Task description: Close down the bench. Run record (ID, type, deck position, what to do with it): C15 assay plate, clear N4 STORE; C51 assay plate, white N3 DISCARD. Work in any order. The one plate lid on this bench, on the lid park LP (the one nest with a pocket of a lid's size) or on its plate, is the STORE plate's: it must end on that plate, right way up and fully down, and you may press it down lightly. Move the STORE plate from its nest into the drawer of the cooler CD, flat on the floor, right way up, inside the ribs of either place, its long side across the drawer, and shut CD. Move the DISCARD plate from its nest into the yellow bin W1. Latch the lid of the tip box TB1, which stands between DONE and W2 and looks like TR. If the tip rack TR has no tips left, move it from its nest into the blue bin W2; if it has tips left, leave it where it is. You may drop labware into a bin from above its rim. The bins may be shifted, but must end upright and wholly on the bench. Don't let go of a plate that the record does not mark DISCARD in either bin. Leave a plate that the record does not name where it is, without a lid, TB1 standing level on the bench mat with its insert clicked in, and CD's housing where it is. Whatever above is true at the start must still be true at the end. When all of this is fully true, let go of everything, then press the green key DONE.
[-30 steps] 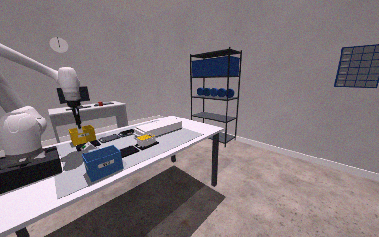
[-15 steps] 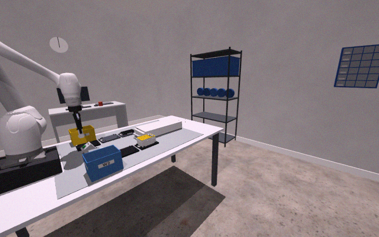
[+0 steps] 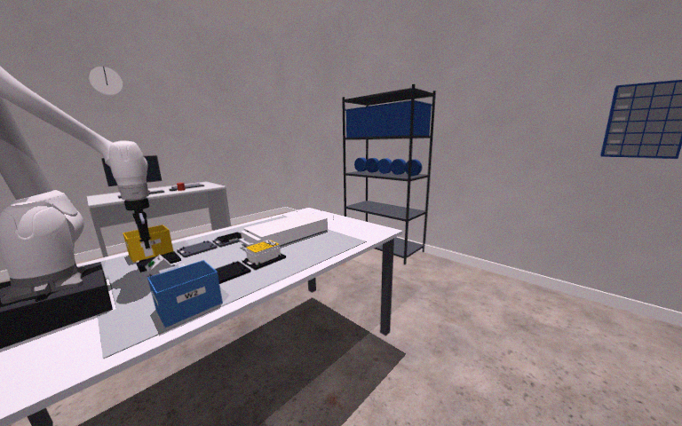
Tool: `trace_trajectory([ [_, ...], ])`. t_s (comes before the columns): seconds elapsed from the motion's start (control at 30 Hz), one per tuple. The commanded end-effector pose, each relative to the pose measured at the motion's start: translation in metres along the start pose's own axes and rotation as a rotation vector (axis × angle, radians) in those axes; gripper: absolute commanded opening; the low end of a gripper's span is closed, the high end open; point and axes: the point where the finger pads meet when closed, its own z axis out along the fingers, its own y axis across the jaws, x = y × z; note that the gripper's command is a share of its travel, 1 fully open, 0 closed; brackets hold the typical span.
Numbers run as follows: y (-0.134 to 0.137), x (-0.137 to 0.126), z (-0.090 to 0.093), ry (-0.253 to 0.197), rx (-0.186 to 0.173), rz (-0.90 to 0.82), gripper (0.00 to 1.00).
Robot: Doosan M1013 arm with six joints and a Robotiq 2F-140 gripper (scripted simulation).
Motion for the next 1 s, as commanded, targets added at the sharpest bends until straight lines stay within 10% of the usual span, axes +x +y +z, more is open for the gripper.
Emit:
trace_trajectory([
  [0.0, 0.000, 0.000, 0.009, 0.000, 0.000, 0.000, 0.00],
  [0.97, 0.000, 0.000, 0.025, 0.000, 0.000, 0.000, 0.00],
])
